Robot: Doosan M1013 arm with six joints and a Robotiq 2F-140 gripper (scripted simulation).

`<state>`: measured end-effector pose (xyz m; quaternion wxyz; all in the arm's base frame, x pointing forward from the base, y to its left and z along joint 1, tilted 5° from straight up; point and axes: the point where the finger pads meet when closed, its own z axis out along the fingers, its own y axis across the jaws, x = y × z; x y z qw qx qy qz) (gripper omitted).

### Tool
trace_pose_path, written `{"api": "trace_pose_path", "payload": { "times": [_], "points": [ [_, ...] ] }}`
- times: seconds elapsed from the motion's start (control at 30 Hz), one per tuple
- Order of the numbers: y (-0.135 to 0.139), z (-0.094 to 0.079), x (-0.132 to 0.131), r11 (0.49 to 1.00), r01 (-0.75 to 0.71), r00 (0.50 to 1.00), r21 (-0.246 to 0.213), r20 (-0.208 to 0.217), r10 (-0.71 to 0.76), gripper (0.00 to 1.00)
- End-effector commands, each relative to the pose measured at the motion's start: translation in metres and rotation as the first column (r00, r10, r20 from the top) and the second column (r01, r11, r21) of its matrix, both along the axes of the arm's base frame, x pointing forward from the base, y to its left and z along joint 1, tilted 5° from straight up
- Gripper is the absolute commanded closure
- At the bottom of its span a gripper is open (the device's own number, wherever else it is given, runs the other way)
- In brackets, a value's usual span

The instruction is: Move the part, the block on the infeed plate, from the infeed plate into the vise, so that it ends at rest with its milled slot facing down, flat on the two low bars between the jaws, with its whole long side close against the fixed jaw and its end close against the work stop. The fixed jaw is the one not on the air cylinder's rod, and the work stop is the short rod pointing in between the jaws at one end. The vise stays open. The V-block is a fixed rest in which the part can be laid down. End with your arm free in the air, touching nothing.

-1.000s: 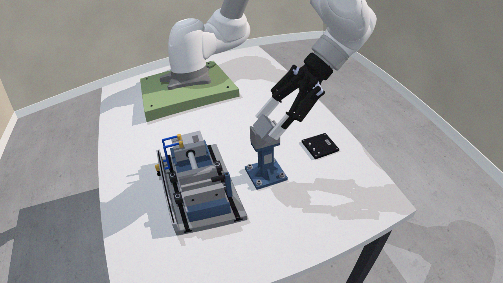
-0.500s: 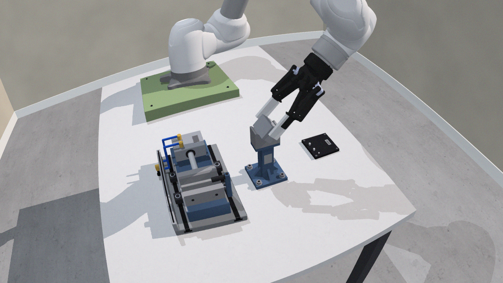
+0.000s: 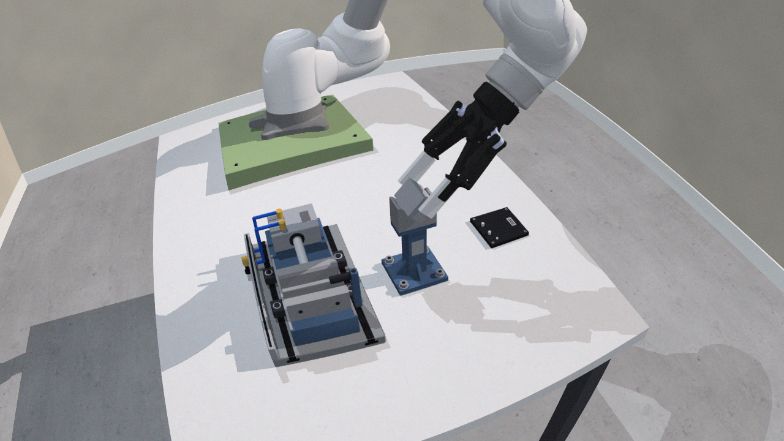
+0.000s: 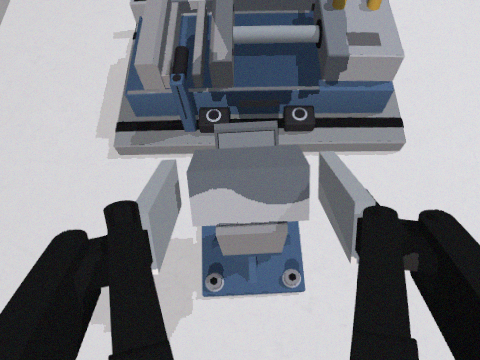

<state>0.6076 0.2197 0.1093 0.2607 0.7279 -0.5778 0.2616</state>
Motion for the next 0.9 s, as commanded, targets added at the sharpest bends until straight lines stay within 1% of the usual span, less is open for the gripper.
{"api": "trace_pose_path", "payload": {
  "times": [0.0,0.87],
  "points": [
    [0.0000,0.0001,0.0000,1.000,0.000,1.000,0.000,0.000,0.000,0.49],
    [0.0001,-0.0039,0.0000,1.000,0.000,1.000,0.001,0.000,0.000,0.49]
  ]
}}
